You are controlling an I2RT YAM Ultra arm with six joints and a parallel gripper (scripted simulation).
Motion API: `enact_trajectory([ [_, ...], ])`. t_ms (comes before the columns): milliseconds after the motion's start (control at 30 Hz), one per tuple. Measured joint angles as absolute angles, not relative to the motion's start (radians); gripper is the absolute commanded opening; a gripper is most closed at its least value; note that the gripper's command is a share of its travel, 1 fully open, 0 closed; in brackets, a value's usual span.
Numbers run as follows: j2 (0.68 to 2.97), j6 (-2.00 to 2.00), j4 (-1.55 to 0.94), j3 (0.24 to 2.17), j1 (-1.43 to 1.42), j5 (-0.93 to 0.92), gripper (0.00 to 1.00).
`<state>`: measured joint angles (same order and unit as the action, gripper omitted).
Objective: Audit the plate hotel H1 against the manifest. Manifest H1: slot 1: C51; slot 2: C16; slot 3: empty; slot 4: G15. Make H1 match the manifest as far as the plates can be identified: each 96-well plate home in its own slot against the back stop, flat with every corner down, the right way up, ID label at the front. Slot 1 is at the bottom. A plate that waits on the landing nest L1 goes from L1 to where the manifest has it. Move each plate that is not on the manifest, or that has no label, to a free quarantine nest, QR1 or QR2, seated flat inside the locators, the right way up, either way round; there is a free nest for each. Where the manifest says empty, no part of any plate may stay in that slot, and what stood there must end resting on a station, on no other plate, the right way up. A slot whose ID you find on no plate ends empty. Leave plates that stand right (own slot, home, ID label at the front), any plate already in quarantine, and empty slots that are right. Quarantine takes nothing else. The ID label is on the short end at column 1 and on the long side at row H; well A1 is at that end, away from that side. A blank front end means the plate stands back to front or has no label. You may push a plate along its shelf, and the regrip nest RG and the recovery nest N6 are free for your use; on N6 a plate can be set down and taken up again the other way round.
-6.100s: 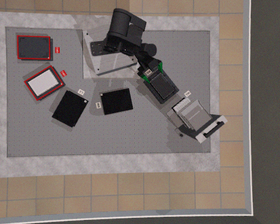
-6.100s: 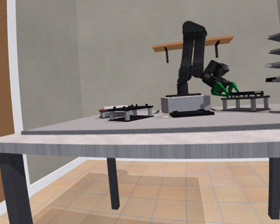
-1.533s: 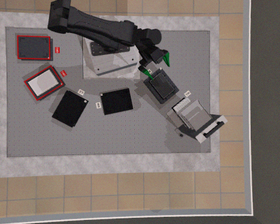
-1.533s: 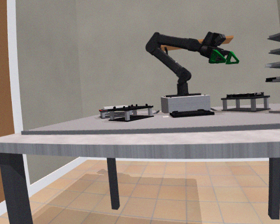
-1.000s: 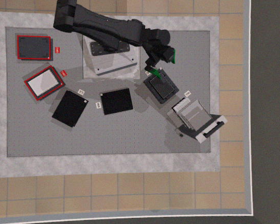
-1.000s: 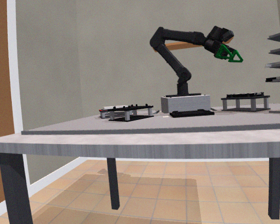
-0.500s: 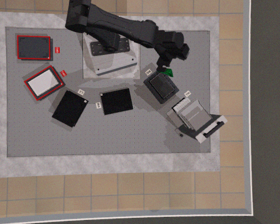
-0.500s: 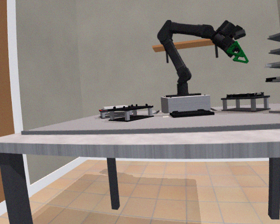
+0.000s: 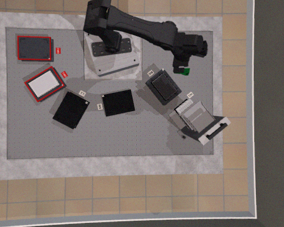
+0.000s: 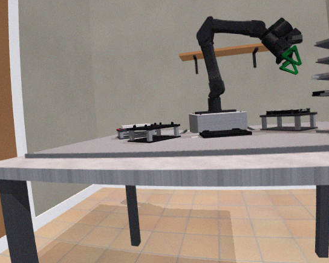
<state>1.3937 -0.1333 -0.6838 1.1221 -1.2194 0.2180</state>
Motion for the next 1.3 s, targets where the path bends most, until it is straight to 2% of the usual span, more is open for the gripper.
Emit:
enact_trajectory([
  [400, 1.603, -0.29, -0.87, 1.389, -1.233, 0.141, 1.0],
  [700, 1.81, -0.416, -1.043, 1.67, -1.246, 0.096, 1.0],
  [1300, 2.07, -0.703, -1.423, 2.083, -1.23, 0.045, 1.0],
])
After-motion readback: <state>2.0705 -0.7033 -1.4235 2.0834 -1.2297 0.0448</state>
